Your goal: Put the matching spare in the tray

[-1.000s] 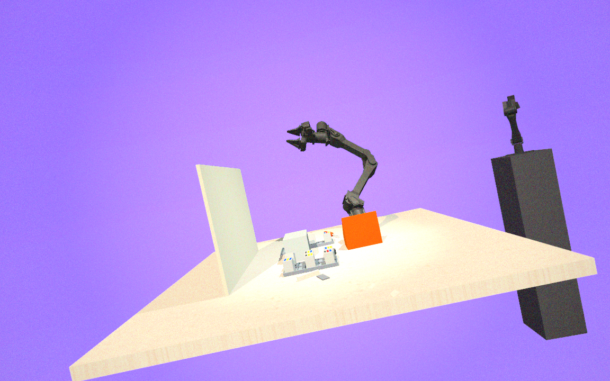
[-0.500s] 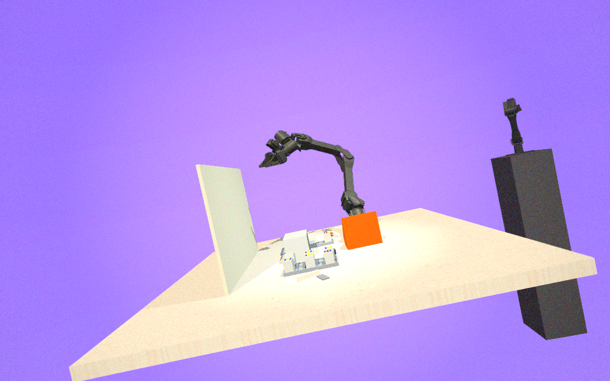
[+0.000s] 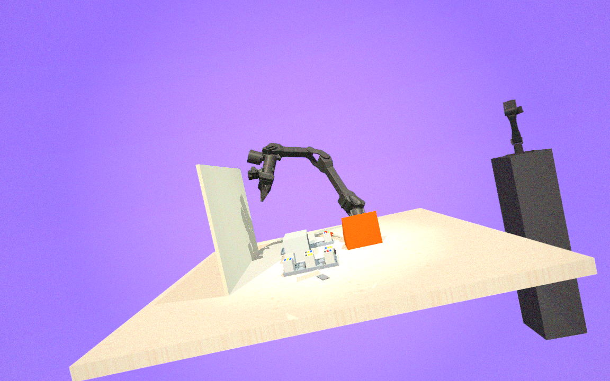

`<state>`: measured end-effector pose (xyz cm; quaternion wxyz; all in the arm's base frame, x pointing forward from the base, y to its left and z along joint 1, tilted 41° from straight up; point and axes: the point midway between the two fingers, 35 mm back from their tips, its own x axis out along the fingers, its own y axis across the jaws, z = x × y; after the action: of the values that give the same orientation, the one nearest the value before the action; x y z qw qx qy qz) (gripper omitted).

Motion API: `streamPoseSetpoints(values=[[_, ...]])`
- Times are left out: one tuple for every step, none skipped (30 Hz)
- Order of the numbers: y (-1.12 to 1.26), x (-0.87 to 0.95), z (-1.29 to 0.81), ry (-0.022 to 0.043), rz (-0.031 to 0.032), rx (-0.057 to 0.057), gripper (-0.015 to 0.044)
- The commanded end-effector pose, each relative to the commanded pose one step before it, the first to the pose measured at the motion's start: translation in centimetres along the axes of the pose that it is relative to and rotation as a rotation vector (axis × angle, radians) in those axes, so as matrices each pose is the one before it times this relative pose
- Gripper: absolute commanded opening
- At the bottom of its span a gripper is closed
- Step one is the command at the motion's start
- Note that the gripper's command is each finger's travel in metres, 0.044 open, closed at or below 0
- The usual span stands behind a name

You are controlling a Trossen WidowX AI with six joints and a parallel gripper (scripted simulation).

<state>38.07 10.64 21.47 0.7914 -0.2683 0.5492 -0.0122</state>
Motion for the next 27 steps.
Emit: streamPoseSetpoints(values=[[2.990,5.605,-2.744,0.28711,-0.17438,0.1353,0.0440],[0.483,0.817,-0.317,0.03746,-0.03840,0.0177,0.0440],[0.436,0.704,-0.272,0.03118,-0.03673,0.0153,0.0440],[0.225,0.346,-0.133,0.01491,-0.01944,0.0076,0.0440],[0.091,0.137,-0.052,0.00581,-0.00796,0.0030,0.0440],[0.000,0.000,0.000,0.00000,0.00000,0.0000,0.0440],[0.000,0.000,0.000,0.00000,0.00000,0.0000,0.0440],[0.000,0.000,0.000,0.00000,0.00000,0.0000,0.0440],[0.000,0.000,0.000,0.00000,0.00000,0.0000,0.0440],[0.000,0.000,0.000,0.00000,0.00000,0.0000,0.0440],[0.000,0.000,0.000,0.00000,0.00000,0.0000,0.0440],[0.000,0.000,0.000,0.00000,0.00000,0.0000,0.0440],[0.000,0.000,0.000,0.00000,0.00000,0.0000,0.0440],[0.000,0.000,0.000,0.00000,0.00000,0.0000,0.0440],[0.000,0.000,0.000,0.00000,0.00000,0.0000,0.0440],[0.000,0.000,0.000,0.00000,0.00000,0.0000,0.0440],[0.000,0.000,0.000,0.00000,0.00000,0.0000,0.0440],[0.000,0.000,0.000,0.00000,0.00000,0.0000,0.0440],[0.000,0.000,0.000,0.00000,0.00000,0.0000,0.0440],[0.000,0.000,0.000,0.00000,0.00000,0.0000,0.0440],[0.000,0.000,0.000,0.00000,0.00000,0.0000,0.0440],[0.000,0.000,0.000,0.00000,0.00000,0.0000,0.0440],[0.000,0.000,0.000,0.00000,0.00000,0.0000,0.0440],[0.000,0.000,0.000,0.00000,0.00000,0.0000,0.0440],[0.000,0.000,0.000,0.00000,0.00000,0.0000,0.0440],[0.000,0.000,0.000,0.00000,0.00000,0.0000,0.0440],[0.000,0.000,0.000,0.00000,0.00000,0.0000,0.0440]])
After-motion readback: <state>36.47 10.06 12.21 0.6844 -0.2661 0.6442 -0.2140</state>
